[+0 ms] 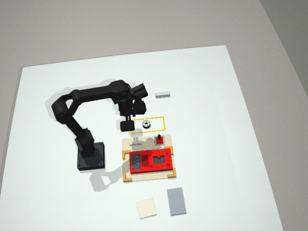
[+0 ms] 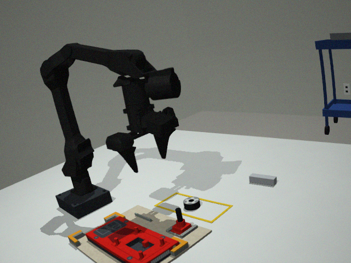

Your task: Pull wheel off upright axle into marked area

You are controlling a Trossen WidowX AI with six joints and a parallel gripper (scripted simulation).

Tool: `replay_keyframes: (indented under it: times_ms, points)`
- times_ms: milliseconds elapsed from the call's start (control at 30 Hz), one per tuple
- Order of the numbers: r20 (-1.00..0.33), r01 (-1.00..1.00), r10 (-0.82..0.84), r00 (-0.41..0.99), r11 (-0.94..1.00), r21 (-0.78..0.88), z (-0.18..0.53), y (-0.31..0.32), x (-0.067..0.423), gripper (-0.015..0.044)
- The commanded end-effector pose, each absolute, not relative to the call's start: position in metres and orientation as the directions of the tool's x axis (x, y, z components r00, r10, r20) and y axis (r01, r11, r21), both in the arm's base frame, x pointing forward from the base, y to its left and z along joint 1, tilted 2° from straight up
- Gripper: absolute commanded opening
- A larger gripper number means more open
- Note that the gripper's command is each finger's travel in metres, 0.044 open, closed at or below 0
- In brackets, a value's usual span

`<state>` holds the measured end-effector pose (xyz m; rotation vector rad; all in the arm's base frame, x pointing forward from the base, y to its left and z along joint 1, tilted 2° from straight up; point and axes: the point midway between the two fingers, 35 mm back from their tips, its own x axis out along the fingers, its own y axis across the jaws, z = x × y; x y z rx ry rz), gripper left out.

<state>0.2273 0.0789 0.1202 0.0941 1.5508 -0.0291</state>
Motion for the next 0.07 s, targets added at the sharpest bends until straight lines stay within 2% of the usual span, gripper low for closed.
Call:
replay_keyframes:
  times_ms: [0,33]
  points:
    - [-0.999,0.073,0.037,0.019,0.997,0.038,0.1202,0.0781,0.2268,0.044]
    - [-0.999,0.073,0.037,0.019,0.997,0.038,0.1202,0.0781,0.2268,0.044]
